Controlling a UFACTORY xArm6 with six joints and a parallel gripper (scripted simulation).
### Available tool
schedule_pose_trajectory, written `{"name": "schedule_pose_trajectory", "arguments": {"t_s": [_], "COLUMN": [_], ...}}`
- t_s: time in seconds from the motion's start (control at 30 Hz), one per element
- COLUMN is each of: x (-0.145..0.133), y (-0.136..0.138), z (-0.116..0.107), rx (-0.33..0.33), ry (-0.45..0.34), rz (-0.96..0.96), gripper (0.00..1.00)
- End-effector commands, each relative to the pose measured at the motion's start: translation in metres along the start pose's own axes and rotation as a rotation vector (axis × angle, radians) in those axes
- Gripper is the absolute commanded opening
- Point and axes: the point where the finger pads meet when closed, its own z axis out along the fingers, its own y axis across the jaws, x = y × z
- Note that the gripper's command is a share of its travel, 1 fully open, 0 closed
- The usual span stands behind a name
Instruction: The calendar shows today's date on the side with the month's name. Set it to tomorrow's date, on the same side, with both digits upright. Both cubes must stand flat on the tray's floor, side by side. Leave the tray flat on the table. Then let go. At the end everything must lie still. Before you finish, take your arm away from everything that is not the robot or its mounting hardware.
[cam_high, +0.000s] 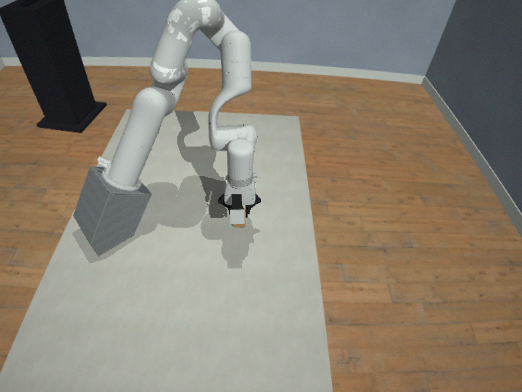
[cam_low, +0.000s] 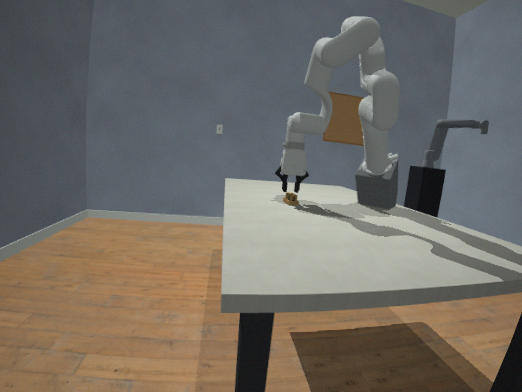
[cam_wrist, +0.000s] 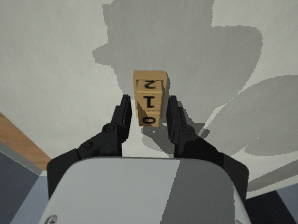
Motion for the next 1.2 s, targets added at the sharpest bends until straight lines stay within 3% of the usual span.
{"name": "schedule_pose_trajectory", "arguments": {"t_s": [0.0,0.53,1.17], "x": [0.000,0.000,0.000], "y": [-0.001,-0.001,-0.001], "z": [0.004,0.023,0.024], "rx": [0.002,0.002,0.002], "ry": [0.001,0.001,0.001], "rz": [0.000,0.000,0.000], "gripper": [0.47,0.47,0.47]}}
